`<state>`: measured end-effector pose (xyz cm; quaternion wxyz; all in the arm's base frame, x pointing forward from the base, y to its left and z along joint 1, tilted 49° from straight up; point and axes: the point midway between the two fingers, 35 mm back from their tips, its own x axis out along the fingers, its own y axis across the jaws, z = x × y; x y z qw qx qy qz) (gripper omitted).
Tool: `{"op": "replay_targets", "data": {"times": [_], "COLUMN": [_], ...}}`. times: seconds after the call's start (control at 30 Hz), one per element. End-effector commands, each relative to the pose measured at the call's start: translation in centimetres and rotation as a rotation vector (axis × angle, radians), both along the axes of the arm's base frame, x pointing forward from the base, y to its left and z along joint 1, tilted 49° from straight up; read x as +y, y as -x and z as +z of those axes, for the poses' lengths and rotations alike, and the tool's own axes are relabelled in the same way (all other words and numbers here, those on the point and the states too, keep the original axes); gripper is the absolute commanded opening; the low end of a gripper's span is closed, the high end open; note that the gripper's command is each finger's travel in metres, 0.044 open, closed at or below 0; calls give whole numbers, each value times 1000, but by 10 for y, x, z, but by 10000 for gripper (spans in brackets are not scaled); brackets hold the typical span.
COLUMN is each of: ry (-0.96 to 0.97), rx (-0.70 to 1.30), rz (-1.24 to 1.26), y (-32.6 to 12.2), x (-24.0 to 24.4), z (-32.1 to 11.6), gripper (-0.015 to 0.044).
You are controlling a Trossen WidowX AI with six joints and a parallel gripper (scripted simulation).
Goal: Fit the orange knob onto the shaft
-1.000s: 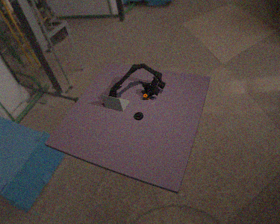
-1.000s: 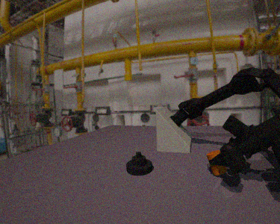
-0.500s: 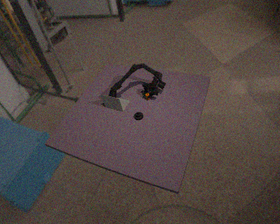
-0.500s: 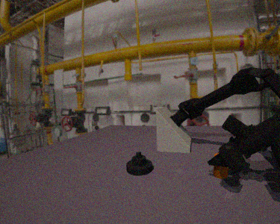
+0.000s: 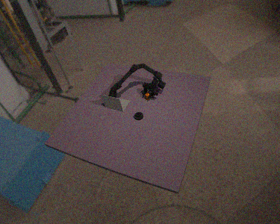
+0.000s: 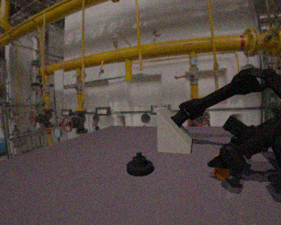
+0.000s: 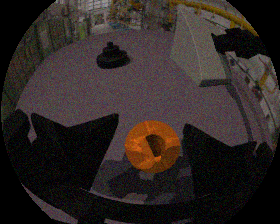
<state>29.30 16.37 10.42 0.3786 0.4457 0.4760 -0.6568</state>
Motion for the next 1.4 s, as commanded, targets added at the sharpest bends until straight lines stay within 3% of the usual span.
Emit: {"op": "replay_targets", "data": {"times": [0.0,0.03,0.23,0.43,0.67,0.83,1.0,1.37], "ry": [-4,-4,-7,-47,-62,-461,-865,-883], "rx": [2,2,-2,-134,-136,-105,-197,-210], "rz": [1,1,1,-4,-10,-177,-324,-313], "y": [0,0,0,3,3,5,-2,-2], "x": [0,0,-2,-60,-63,-66,-76,-76], "z": [0,0,2,51,52,47,61,62], "gripper": [418,440,440,440,440,440,440,440]}}
